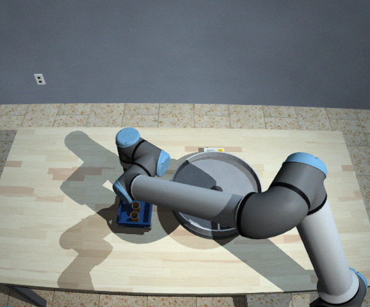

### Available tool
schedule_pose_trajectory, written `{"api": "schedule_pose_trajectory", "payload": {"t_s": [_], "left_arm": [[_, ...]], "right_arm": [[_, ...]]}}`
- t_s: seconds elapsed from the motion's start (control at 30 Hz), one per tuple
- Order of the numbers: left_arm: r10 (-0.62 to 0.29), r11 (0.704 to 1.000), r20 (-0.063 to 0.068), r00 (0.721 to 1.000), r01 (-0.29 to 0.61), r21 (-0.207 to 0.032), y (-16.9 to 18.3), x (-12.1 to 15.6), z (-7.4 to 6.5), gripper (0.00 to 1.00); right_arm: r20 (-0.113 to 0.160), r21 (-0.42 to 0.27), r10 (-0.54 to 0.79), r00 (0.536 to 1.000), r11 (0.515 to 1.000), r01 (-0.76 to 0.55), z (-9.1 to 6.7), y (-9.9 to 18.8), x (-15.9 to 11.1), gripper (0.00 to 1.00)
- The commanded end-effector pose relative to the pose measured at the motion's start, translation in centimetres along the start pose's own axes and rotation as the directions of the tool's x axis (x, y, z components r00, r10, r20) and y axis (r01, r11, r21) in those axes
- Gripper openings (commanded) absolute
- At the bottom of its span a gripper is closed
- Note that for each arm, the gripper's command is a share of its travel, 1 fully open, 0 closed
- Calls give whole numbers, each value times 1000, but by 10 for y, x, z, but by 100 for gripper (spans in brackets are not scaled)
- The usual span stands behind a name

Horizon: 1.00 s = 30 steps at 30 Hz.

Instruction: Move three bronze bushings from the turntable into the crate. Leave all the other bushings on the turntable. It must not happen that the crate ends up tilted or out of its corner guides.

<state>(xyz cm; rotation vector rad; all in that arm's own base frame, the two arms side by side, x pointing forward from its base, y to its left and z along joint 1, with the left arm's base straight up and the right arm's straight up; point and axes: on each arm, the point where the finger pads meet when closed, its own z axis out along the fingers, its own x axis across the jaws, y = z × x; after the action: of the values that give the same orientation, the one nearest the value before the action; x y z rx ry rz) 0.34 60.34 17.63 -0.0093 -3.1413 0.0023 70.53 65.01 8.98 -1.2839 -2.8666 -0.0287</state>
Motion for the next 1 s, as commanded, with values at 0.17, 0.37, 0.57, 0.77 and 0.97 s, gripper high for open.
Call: {"api": "schedule_pose_trajectory", "payload": {"t_s": [0.17,0.37,0.57,0.77,0.97], "left_arm": [[0,1000,0,1000,0,-2,1,0,-1,100],[0,1000,0,1000,0,-2,1,0,-1,100],[0,1000,0,1000,0,-2,1,0,-1,100],[0,1000,0,1000,0,-2,1,0,-1,100],[0,1000,0,1000,0,-2,1,0,-1,100]], "right_arm": [[0,-2,0,1000,1000,0,-1,1,0,0],[0,-2,0,1000,1000,0,-1,1,0,0],[0,-2,0,1000,1000,0,2,1,0,0],[0,-2,0,1000,1000,0,10,1,0,0],[0,-2,0,1000,1000,0,19,0,0,0]]}}
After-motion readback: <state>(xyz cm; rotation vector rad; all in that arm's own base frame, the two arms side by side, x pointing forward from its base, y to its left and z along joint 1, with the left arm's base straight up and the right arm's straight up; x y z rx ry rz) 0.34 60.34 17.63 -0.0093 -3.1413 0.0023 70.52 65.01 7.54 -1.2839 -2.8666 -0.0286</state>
